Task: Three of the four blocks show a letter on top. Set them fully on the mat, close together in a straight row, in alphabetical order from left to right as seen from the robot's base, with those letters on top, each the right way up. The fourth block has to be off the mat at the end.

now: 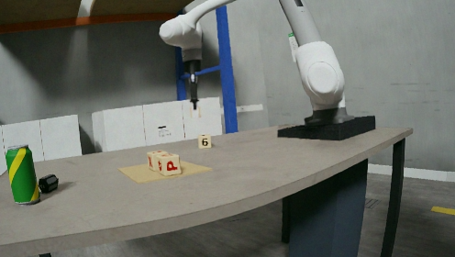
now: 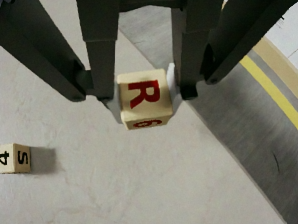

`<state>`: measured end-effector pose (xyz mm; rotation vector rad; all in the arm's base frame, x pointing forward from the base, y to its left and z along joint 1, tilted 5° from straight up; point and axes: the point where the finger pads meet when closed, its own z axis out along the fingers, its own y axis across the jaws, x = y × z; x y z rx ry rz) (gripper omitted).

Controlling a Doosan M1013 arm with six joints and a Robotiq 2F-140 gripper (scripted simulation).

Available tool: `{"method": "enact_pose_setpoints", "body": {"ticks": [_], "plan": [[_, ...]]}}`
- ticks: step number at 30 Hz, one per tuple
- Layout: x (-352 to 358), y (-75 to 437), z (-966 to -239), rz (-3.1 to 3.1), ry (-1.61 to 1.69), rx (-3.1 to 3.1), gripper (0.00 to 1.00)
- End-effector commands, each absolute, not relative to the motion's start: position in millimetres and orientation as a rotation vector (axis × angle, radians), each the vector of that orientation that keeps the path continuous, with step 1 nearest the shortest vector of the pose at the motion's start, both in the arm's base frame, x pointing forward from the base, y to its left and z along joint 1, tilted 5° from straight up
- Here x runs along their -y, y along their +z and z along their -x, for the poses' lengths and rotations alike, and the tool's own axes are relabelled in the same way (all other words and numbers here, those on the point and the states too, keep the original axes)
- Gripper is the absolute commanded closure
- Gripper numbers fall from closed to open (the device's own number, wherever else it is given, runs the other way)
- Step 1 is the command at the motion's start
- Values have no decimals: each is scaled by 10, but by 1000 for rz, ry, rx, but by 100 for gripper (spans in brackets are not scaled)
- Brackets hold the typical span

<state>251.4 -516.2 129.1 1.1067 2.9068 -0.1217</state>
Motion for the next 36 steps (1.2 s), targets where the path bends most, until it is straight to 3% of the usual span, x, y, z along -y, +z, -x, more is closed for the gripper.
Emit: {"method": "enact_pose_setpoints", "body": {"ticks": [1,12,36], "plan": [[5165,1298,-2519,-1105,-123,-2906,67],[5022,1291,-3232,-656,-122,-3052,67],[3880,1215,-5444,853,-117,-3043,67]]}}
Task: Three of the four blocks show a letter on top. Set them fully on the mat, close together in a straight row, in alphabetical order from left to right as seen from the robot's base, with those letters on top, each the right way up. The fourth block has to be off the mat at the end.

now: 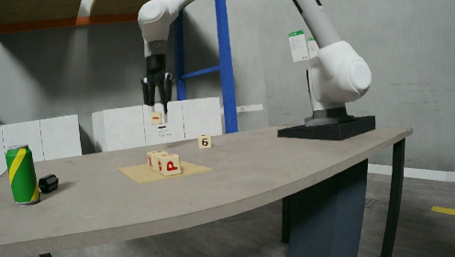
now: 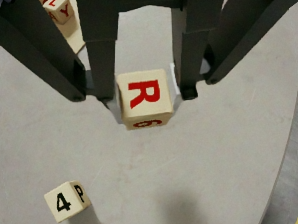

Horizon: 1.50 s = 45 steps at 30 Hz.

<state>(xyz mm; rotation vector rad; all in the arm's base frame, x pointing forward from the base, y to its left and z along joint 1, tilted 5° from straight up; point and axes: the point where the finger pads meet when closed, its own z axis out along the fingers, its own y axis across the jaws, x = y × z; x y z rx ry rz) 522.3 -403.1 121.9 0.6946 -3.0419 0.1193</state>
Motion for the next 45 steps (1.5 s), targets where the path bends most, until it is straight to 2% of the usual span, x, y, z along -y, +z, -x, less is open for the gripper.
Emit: {"method": "enact_pose_setpoints", "body": {"ticks": [1,10,21,45], "plan": [[3810,1210,-5528,-902,115,2984,67],[3269,1171,-6096,-1309,110,2817,67],[2196,1091,-6906,-1914,102,2423,67],[2148,1030,-6938,-1939,101,2402,67]]}}
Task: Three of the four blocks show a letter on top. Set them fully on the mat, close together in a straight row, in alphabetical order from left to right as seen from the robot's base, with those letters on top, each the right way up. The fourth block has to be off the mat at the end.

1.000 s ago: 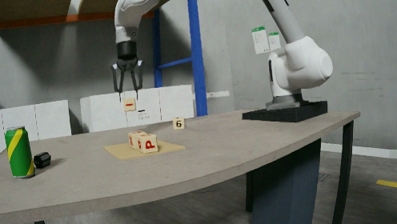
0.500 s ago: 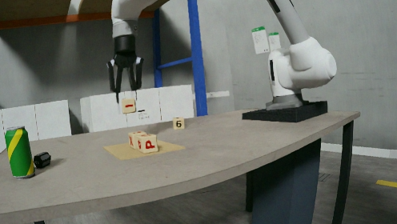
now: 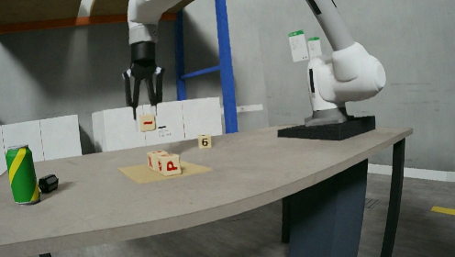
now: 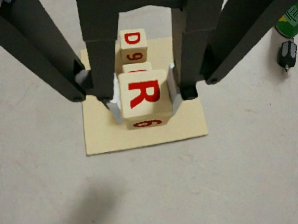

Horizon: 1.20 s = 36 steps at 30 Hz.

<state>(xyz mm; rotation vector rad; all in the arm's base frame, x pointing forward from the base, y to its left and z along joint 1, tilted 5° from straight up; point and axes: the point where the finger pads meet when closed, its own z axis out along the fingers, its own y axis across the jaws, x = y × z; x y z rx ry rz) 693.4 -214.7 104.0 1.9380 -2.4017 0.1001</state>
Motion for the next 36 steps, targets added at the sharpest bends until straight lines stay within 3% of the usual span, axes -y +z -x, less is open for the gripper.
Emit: {"method": "enact_pose_setpoints", "body": {"ticks": [1,22,36], "plan": [[2150,1006,-6938,-1939,101,2402,67],[2217,221,-6938,-1939,101,2402,67],[2225,131,-6938,-1939,101,2402,67]]}}
